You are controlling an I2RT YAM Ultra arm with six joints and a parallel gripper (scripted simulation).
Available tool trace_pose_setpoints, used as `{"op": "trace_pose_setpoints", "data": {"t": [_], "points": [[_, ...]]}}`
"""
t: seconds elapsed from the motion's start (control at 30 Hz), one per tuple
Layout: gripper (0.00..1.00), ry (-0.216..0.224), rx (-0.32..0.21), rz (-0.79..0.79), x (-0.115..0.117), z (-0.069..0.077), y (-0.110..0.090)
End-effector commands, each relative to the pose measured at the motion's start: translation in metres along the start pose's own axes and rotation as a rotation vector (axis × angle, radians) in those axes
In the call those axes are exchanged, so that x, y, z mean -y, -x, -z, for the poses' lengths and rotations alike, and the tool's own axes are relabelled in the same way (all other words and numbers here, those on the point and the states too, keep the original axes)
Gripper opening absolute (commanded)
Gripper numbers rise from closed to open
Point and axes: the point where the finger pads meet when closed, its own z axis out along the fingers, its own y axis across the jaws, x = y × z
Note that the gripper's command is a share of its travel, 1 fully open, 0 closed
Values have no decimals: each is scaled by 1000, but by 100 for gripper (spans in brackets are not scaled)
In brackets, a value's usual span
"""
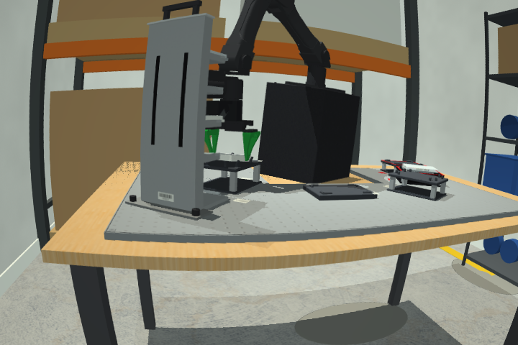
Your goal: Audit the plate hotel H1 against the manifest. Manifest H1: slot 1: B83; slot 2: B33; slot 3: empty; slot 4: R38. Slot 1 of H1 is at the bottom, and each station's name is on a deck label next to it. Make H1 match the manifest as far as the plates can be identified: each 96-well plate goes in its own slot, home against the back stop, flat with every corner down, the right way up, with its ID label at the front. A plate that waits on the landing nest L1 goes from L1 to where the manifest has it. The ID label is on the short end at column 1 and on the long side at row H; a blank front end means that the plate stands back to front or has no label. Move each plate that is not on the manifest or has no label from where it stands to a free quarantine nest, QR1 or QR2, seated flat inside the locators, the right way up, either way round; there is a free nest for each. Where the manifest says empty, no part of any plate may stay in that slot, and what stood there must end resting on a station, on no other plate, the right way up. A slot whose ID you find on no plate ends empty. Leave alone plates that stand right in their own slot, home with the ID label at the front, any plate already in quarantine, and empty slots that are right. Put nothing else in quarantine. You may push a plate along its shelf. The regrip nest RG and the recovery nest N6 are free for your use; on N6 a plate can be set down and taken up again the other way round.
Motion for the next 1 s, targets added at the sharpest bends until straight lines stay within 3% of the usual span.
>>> {"op": "trace_pose_setpoints", "data": {"t": [0.0,0.07,0.23,0.37,0.4,0.97], "points": [[100,-25,84,8,7,16,30],[100,-12,49,5,4,0,19],[100,-12,49,10,2,-7,20],[100,-10,33,2,3,-4,12],[86,-10,33,2,3,-4,12],[86,-10,33,2,3,-4,12]]}}
